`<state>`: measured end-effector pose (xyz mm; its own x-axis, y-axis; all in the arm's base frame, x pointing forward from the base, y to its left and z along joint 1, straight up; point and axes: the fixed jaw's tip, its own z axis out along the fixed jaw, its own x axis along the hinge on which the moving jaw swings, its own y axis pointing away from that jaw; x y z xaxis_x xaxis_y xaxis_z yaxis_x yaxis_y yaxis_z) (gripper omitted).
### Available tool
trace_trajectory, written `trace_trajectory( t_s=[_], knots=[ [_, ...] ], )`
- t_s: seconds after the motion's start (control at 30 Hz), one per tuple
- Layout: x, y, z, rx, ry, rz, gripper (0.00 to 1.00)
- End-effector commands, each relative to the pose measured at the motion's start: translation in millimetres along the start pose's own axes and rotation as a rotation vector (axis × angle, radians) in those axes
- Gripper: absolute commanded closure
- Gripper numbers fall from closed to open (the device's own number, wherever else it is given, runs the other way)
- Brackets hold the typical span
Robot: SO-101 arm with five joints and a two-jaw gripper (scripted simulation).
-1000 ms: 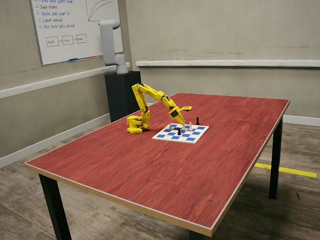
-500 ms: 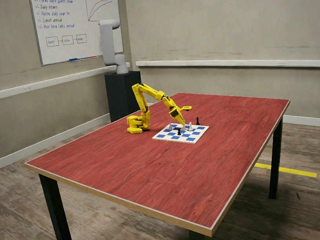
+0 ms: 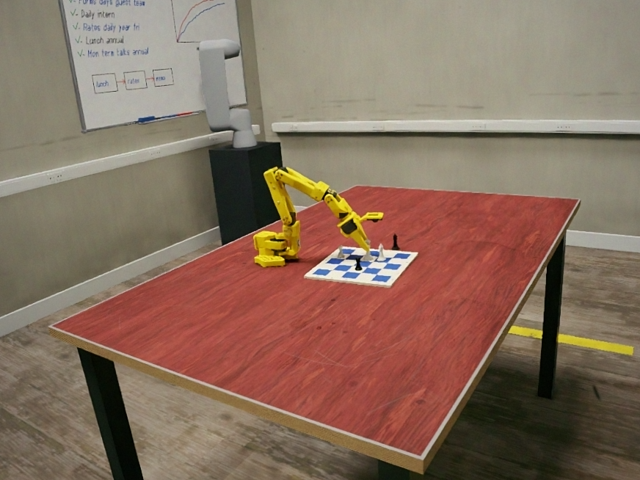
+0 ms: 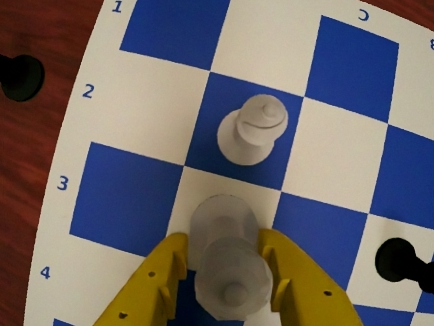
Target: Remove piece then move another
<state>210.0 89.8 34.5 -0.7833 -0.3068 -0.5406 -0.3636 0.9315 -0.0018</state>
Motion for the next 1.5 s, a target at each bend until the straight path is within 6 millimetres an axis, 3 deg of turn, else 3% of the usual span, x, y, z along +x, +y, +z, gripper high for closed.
trace_trajectory(
  t_s=[0.0,0.77,1.47],
  knots=[
    [6.2,0.8,1.3,-0.002,0.024,0.006,0.88],
    [4.6,-0.4,-1.9,0.0,0.024,0.011,0.88],
    [-11.5,-0.4,-28.0,0.0,0.024,0.011,0.88]
  ],
)
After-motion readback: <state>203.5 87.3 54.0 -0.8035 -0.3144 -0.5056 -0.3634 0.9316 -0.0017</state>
